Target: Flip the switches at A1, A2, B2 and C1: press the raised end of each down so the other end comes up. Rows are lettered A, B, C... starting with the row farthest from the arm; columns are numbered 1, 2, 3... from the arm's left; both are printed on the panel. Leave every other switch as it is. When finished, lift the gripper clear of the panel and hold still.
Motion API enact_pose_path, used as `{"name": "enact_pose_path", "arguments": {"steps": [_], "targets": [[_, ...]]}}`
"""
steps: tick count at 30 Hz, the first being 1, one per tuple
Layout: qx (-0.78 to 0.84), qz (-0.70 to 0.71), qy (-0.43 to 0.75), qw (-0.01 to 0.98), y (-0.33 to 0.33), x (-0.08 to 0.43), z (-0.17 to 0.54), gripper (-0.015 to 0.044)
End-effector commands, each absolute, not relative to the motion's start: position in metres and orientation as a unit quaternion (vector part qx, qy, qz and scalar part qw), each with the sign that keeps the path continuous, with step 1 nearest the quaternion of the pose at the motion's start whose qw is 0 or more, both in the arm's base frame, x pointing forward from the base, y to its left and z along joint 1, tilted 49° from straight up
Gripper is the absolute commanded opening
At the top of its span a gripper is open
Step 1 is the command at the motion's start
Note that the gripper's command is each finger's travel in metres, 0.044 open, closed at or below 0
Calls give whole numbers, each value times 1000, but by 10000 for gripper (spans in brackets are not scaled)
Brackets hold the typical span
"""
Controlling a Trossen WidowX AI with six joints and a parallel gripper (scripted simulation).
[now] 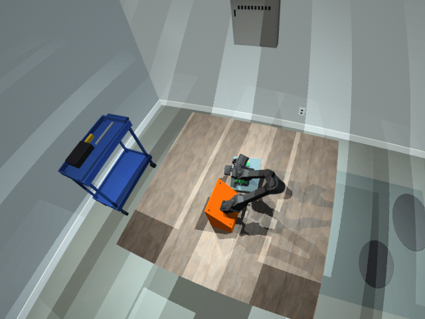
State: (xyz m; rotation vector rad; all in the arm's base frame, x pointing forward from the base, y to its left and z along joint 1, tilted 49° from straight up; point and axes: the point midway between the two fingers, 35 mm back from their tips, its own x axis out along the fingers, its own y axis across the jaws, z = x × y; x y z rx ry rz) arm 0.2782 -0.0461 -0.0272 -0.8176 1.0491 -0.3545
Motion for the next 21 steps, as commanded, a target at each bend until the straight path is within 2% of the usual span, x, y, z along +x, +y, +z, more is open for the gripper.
{"name": "enact_pose_path", "arguments": {"steps": [1, 10, 15, 21], "targets": [[-374, -164, 486, 773, -35, 274, -19, 0], [-375, -167, 493, 767, -5, 251, 13, 0], [-375, -167, 493, 767, -7, 215, -11, 0], [-374, -164, 492, 769, -13, 218, -21, 0]]}}
